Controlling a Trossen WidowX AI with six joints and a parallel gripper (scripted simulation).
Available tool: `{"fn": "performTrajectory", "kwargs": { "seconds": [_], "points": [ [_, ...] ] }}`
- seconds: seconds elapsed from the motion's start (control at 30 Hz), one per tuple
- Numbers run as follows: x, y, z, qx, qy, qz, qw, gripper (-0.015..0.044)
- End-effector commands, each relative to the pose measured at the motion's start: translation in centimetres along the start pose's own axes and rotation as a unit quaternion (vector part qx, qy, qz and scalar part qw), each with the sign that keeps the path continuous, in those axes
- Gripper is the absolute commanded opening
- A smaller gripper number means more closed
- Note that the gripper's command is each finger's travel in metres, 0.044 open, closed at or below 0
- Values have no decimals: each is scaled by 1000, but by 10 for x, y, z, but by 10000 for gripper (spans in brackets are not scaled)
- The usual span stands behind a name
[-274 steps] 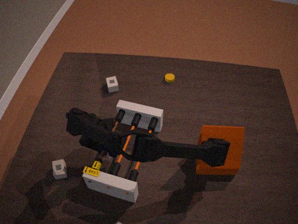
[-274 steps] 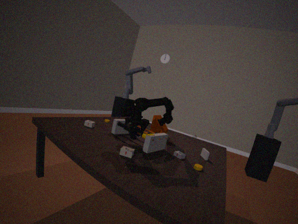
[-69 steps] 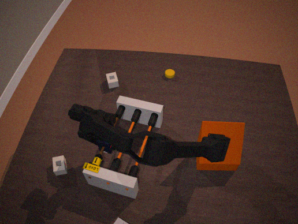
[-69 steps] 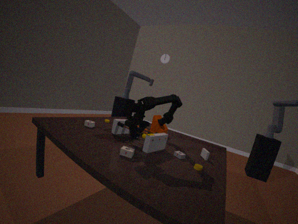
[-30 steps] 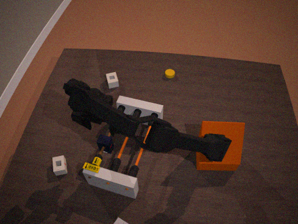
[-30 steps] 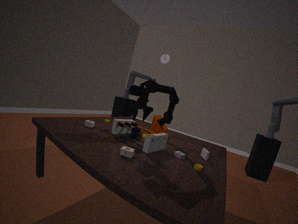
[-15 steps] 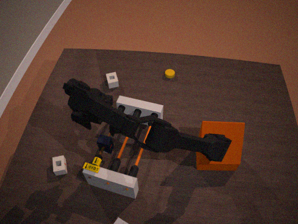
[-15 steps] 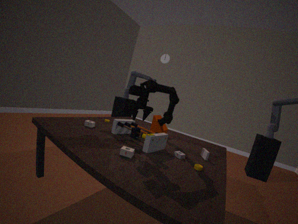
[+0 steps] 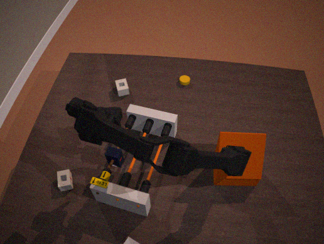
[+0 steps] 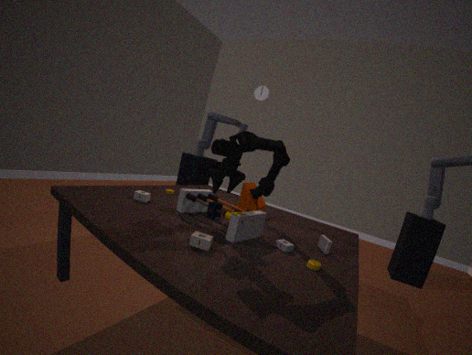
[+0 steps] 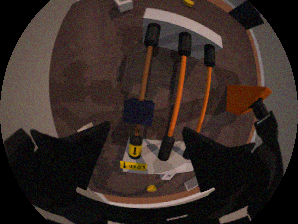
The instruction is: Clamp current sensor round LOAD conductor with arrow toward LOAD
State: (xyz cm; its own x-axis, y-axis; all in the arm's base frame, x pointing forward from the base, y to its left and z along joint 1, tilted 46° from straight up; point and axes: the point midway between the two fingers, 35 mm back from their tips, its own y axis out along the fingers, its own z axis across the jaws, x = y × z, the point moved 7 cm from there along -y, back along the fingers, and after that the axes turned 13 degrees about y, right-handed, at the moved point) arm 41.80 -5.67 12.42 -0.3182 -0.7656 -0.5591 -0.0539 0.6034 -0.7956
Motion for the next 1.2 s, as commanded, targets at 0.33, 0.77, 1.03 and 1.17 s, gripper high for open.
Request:
{"fn": "performTrajectory", "kwargs": {
  "seconds": [0.33, 0.77, 1.03, 1.17],
  "points": [
    [-124, -2, -124, 245, -207, -293, 901, 440],
    [-132, -5, -133, 265, -221, -296, 891, 440],
    [-132, -5, -133, 265, -221, -296, 891, 440],
    [-129, -4, -127, 249, -216, -289, 899, 440]
  ]
}}
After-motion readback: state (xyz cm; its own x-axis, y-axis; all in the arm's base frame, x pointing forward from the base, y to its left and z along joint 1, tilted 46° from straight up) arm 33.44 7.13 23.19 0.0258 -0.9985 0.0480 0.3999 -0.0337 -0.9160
